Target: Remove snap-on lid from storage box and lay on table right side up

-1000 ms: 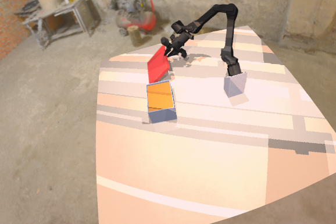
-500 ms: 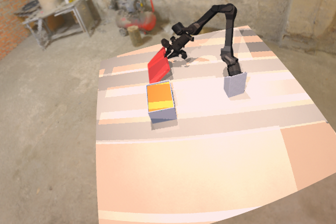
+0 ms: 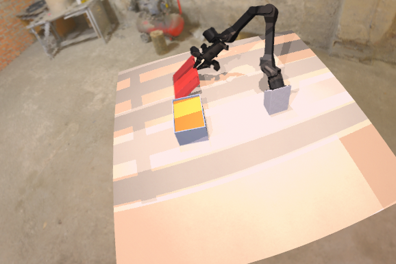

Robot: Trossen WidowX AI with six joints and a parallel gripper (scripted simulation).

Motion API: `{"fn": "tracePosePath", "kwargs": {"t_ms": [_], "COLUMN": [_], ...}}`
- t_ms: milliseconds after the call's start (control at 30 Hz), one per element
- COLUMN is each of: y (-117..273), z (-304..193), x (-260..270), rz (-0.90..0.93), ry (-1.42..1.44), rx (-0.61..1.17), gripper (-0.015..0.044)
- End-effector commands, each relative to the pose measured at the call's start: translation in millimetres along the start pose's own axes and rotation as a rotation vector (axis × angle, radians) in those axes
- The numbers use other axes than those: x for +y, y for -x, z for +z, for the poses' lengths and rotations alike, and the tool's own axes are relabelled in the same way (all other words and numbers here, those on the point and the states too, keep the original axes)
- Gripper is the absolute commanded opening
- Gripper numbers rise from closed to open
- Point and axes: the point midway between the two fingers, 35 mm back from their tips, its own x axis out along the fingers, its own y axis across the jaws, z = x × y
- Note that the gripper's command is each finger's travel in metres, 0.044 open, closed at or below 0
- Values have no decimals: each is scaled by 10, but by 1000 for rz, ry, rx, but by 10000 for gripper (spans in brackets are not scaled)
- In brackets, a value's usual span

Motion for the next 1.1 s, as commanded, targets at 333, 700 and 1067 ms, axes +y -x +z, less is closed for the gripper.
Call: {"fn": "tracePosePath", "kwargs": {"t_ms": [333, 700, 1067], "y": [-89, -144, -200], "z": [-28, -29, -30], "x": [-124, -192, -261], "rz": [-12, -12, -12], "ry": [-3, -2, -2], "rx": [7, 7, 7], "gripper": [0, 0, 0]}}
